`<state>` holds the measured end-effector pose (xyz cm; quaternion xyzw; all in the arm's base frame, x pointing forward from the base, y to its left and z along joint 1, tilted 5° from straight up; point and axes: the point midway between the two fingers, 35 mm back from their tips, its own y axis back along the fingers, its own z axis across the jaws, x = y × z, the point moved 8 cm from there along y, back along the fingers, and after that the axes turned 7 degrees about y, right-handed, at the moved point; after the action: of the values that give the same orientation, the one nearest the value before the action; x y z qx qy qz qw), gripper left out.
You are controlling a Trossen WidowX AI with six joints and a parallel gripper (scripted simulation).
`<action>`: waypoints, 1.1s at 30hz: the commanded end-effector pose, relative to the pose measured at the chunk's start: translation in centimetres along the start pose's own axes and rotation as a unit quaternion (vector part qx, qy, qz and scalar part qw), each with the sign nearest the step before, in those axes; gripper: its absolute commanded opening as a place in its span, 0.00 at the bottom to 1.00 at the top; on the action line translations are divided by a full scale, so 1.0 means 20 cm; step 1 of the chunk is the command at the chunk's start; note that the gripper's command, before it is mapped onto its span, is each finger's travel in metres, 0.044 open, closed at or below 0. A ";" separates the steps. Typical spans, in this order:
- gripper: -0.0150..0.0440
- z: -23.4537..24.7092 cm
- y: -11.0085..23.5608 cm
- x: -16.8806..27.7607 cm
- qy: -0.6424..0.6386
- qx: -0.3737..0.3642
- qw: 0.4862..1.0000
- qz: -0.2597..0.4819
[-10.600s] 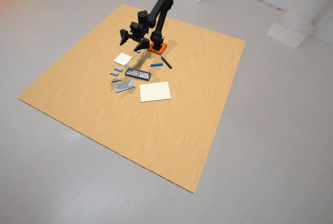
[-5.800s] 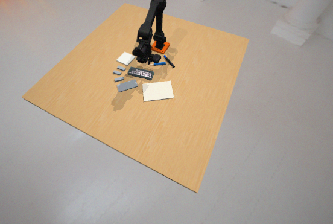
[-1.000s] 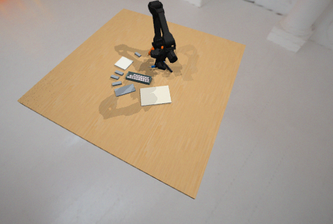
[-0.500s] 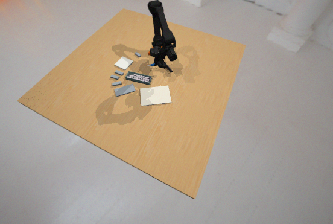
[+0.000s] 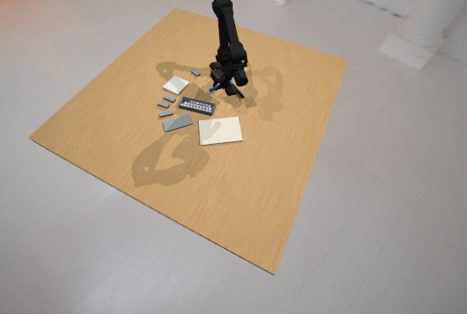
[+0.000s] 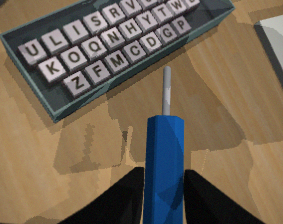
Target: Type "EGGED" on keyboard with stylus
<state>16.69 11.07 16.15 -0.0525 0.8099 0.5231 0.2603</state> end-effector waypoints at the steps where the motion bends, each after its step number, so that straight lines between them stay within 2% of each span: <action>1: 0.25 0.01 -0.01 -0.04 0.062 0.015 0.998 -0.004; 16: 0.25 0.03 -0.04 -0.20 0.288 0.066 0.955 -0.001; 33: 0.25 0.03 -0.11 -0.38 0.522 0.116 0.844 0.040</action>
<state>23.54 9.57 17.74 -0.2452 0.8867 0.3519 -0.1725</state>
